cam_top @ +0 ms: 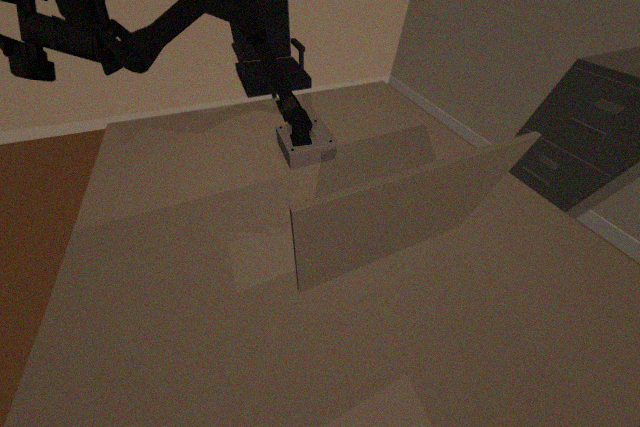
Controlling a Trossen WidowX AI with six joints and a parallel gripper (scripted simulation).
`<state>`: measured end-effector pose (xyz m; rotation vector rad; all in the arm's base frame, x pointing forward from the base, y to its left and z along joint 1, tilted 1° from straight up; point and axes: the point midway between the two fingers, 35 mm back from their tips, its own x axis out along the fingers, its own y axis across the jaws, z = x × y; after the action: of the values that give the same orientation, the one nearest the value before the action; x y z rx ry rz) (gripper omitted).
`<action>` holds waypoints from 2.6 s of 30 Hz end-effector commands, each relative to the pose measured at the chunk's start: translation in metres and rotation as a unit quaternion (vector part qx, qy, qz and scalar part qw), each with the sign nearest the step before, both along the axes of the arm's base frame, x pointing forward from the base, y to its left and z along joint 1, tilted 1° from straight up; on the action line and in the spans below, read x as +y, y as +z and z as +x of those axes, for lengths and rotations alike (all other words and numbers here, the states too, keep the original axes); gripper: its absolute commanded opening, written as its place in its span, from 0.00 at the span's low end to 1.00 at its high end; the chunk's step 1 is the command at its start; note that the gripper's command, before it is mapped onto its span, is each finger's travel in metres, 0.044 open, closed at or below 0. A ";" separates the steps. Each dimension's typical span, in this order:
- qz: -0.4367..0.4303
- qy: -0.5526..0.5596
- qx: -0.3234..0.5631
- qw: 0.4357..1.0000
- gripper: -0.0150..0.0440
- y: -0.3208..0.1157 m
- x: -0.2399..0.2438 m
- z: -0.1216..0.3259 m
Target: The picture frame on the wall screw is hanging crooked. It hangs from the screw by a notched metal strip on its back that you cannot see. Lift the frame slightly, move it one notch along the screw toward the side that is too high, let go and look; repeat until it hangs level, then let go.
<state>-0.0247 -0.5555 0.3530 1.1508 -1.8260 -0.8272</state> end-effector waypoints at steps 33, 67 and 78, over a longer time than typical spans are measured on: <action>0.057 0.467 0.162 0.868 0.69 -0.020 0.439 0.337; -0.104 0.762 0.327 0.549 0.69 -0.163 0.660 0.194; -0.104 0.762 0.327 0.549 0.69 -0.163 0.660 0.194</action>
<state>0.1691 0.1053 0.1906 1.4295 0.1077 0.1211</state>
